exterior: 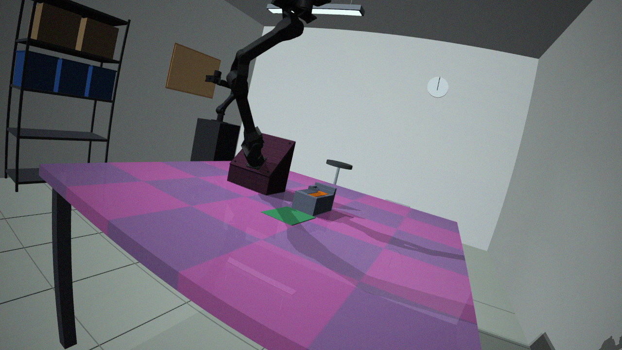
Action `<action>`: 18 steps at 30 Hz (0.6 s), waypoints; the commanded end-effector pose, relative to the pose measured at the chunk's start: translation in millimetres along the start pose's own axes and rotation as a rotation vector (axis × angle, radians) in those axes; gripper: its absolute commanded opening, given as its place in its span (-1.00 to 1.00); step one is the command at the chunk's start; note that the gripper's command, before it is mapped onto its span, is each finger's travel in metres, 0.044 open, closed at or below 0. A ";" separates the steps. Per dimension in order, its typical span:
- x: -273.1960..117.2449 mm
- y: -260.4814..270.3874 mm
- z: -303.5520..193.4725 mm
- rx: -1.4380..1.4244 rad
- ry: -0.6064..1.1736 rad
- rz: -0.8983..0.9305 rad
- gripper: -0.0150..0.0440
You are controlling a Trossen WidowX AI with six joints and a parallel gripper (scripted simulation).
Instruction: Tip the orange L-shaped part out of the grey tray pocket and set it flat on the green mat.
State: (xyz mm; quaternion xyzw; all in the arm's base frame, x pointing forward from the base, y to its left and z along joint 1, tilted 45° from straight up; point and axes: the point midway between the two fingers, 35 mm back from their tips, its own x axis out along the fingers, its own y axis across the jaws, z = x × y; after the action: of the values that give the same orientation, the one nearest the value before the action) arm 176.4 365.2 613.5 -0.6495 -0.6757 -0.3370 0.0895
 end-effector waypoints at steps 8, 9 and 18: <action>-18.1 42.8 95.9 0.579 -0.194 0.253 0.15; -21.6 46.7 106.4 0.638 -0.210 0.286 0.12; -82.6 79.5 223.4 1.277 -0.312 0.757 0.12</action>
State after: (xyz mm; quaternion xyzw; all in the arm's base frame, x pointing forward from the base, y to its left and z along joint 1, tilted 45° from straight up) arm 299.3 416.8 479.8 -0.7109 -0.5775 0.1490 0.3727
